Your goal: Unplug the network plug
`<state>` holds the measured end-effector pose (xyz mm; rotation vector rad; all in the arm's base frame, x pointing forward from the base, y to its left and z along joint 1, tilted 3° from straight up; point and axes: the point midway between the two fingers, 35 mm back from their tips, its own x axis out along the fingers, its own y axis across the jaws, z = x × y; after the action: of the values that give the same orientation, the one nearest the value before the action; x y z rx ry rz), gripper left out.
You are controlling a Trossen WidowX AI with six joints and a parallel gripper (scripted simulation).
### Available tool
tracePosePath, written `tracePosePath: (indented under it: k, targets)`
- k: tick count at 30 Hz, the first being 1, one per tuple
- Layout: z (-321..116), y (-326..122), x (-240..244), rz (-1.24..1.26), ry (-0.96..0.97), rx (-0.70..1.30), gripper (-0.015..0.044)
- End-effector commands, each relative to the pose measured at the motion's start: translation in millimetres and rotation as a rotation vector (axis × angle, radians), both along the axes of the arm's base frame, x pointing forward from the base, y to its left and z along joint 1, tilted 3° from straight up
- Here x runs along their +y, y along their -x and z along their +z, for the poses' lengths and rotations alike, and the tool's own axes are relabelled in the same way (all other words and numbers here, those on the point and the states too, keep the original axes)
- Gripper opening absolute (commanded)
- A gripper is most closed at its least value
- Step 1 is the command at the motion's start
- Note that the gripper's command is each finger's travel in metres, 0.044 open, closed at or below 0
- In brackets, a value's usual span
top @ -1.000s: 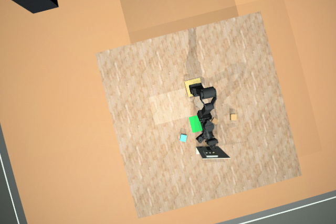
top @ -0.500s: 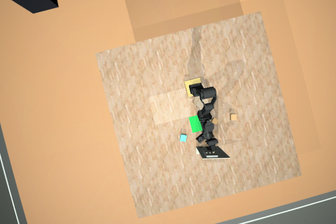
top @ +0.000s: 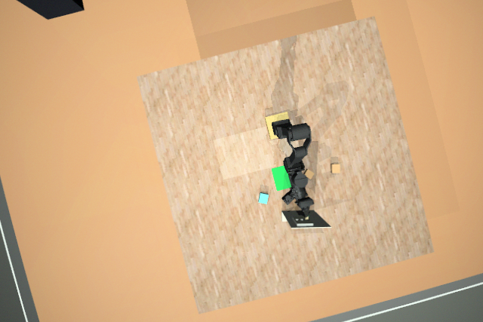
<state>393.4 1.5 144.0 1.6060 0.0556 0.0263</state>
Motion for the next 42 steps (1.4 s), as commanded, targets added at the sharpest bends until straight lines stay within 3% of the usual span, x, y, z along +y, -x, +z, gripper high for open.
tracePosePath:
  k: [1,42]
  targets:
    - [0.0,4.5,0.8,0.0,0.001,0.0,0.0]
    - [0.2,29.6,8.4,0.0,0.001,0.002,0.0]
